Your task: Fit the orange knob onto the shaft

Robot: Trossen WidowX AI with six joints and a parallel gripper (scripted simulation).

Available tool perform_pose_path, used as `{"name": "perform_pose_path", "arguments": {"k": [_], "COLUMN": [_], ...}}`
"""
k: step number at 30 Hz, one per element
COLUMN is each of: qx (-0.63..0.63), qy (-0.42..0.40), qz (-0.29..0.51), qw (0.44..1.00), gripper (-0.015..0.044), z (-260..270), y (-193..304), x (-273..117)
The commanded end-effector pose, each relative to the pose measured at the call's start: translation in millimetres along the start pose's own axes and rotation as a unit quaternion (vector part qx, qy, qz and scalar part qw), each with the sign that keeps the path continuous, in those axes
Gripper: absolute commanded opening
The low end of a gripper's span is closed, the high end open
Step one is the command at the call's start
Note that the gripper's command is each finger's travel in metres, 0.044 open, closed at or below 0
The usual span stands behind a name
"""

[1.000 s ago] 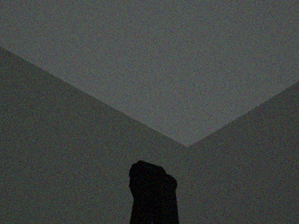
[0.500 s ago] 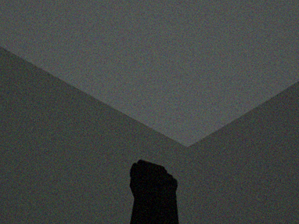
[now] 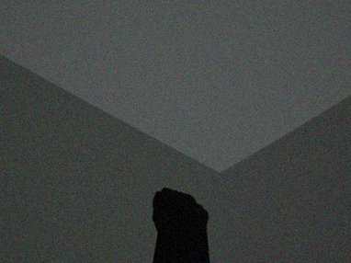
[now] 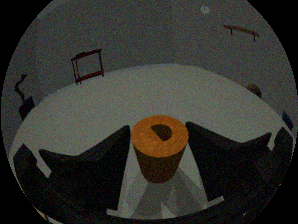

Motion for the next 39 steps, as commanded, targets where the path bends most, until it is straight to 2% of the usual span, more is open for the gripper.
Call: {"name": "perform_pose_path", "arguments": {"k": [1, 2, 9, 15, 23, 28, 30, 34, 39], "qx": [0.002, 0.002, 0.002, 0.001, -0.001, 0.002, 0.02, 0.061, 0.077], "qy": [0.0, 0.0, 0.0, 0.0, 0.0, 0.0, -0.005, -0.03, -0.076], "qz": [-0.001, -0.001, -0.001, -0.001, 0.0, 0.005, 0.043, 0.169, 0.335], "qw": [1.0, 1.0, 1.0, 1.0, 1.0, 1.0, 0.999, 0.983, 0.936], "gripper": [0.026, 0.026, 0.044, 0.044, 0.044, 0.044, 0.044, 0.044, 0.044], "z": [0, 0, 0, -2, -21, -23, -31, -51, -62], "y": [0, 0, 0, -4, -70, -77, -81, -98, -128], "x": [0, 0, 0, -1, -15, -16, -8, 17, 45]}}
Point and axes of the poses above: the point midway between the two fingers, 35 mm back from their tips, its own x axis out along the fingers, its own z axis across the jaws, y = z × x, the point moved 10 cm from there along -x, back along the fingers, and after that the axes turned 15 degrees about -x, right-handed, at the moved point
